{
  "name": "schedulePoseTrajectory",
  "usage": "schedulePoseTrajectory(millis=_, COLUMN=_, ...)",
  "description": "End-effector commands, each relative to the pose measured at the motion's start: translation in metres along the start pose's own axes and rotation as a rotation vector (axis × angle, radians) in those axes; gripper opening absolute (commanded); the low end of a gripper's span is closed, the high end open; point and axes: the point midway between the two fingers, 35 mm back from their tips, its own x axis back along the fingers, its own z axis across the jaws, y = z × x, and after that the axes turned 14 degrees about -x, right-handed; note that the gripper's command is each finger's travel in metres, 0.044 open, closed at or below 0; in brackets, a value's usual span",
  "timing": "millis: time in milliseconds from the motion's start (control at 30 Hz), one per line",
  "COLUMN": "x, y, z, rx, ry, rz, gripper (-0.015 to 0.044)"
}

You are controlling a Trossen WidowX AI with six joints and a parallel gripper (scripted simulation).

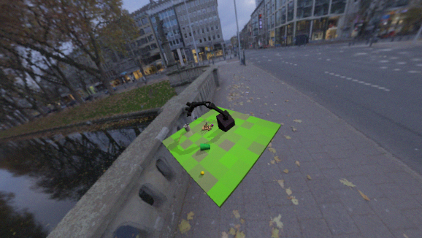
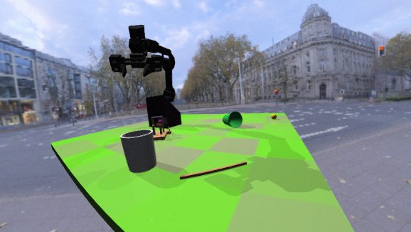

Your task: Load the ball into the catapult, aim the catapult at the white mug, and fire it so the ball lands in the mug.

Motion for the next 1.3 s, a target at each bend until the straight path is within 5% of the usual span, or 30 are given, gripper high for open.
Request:
schedulePoseTrajectory(millis=0, x=0.0, y=0.0, z=0.001, rx=-0.003, ry=0.006, rz=-0.001, gripper=0.0204)
schedulePoseTrajectory(millis=267, x=0.0, y=0.0, z=0.001, rx=-0.003, ry=0.006, rz=-0.001, gripper=0.0)
schedulePoseTrajectory(millis=700, x=-0.001, y=-0.003, z=0.003, rx=0.011, ry=-0.001, rz=0.008, gripper=0.0)
schedulePoseTrajectory(millis=1267, x=-0.004, y=-0.095, z=0.047, rx=0.404, ry=-0.142, rz=0.267, gripper=0.0)
